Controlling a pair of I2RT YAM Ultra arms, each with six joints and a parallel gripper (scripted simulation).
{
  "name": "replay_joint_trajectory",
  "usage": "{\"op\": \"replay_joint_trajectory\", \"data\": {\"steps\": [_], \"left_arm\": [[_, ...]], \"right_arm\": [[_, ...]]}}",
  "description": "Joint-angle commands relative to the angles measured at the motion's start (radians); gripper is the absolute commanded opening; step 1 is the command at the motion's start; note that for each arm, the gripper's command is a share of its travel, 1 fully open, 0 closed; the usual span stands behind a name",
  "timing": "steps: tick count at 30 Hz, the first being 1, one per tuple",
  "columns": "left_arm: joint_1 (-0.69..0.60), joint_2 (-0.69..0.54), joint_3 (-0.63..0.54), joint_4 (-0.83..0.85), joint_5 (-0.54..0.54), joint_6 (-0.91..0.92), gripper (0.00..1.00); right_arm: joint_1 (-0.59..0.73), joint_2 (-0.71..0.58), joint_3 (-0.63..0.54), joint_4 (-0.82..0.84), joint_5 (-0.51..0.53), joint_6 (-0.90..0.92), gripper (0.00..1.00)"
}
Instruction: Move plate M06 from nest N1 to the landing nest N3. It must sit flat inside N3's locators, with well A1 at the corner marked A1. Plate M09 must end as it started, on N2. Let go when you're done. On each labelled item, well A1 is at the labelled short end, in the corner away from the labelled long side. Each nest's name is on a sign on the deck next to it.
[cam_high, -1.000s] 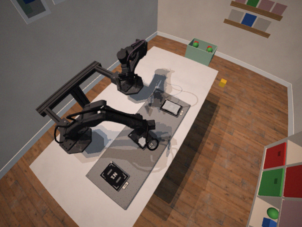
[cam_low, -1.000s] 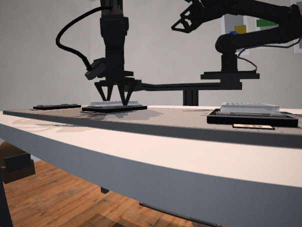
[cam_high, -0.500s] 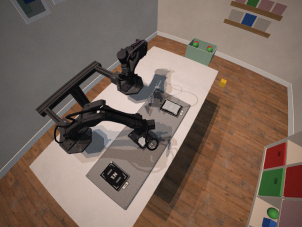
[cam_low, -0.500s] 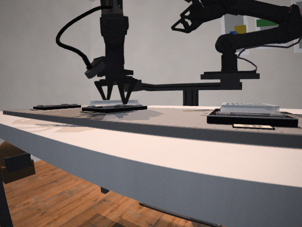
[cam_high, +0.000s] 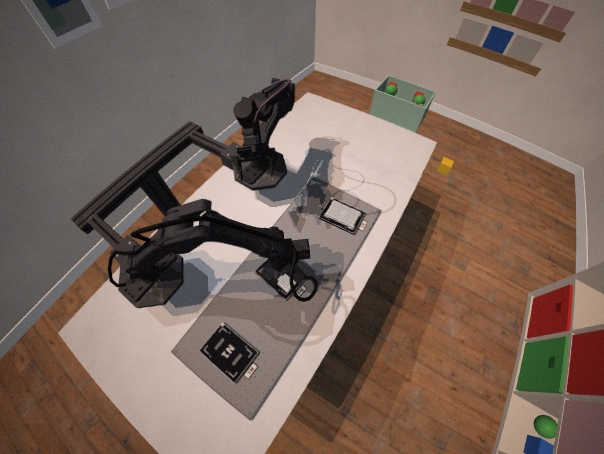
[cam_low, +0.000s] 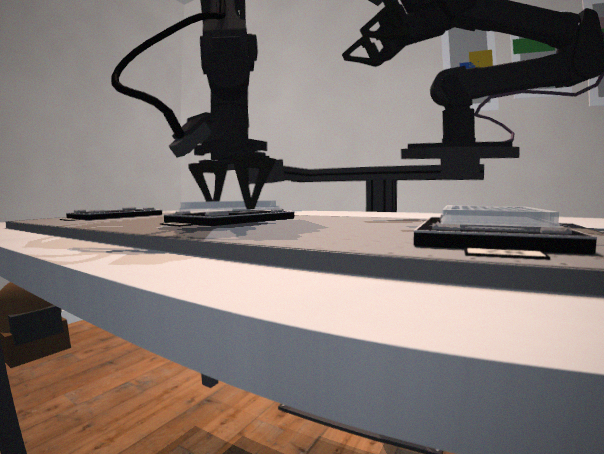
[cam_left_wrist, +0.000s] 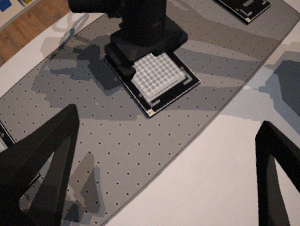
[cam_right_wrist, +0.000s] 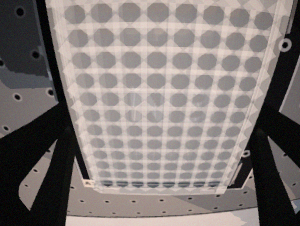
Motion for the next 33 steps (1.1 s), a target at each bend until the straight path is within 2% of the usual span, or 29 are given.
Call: {"op": "replay_joint_trajectory", "data": {"steps": [1,7,12,33], "left_arm": [[-0.009,-0.016,0.030,-0.011,-0.013,-0.007,1.00],[-0.009,-0.016,0.030,-0.011,-0.013,-0.007,1.00],[-0.009,-0.016,0.030,-0.011,-0.013,-0.007,1.00],[-0.009,-0.016,0.030,-0.011,-0.013,-0.007,1.00]], "right_arm": [[-0.009,0.019,-0.026,0.032,-0.003,-0.010,0.82],[-0.009,0.026,-0.012,0.011,-0.003,-0.008,0.82],[0.001,0.031,0.080,-0.084,-0.001,0.010,0.82],[0.009,-0.011,0.092,-0.123,-0.001,0.011,0.82]]}}
